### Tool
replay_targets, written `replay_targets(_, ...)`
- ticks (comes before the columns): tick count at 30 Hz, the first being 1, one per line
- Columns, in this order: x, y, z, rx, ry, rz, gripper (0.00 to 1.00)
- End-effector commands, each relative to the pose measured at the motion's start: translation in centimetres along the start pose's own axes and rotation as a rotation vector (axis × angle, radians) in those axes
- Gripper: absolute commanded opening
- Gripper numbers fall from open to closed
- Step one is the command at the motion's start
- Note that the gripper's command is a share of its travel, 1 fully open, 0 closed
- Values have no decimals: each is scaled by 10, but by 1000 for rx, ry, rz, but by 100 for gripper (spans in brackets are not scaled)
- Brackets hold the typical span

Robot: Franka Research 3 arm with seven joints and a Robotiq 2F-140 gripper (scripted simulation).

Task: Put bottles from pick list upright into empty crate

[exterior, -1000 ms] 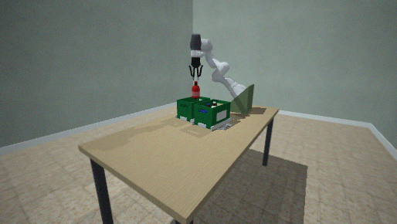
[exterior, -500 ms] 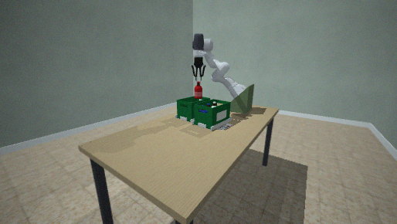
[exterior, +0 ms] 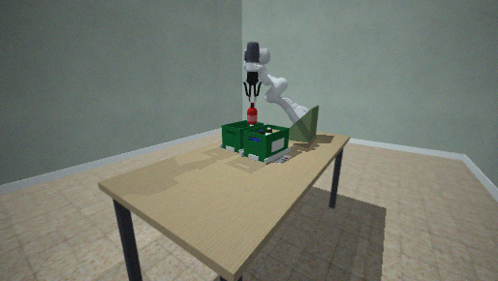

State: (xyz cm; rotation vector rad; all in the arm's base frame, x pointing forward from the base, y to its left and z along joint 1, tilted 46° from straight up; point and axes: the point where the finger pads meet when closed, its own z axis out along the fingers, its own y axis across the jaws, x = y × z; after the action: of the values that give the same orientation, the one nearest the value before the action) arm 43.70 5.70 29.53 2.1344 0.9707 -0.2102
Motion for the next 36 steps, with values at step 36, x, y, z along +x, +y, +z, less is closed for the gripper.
replay_targets(36, 42, -56, -5, -3, 12, 27, 0)
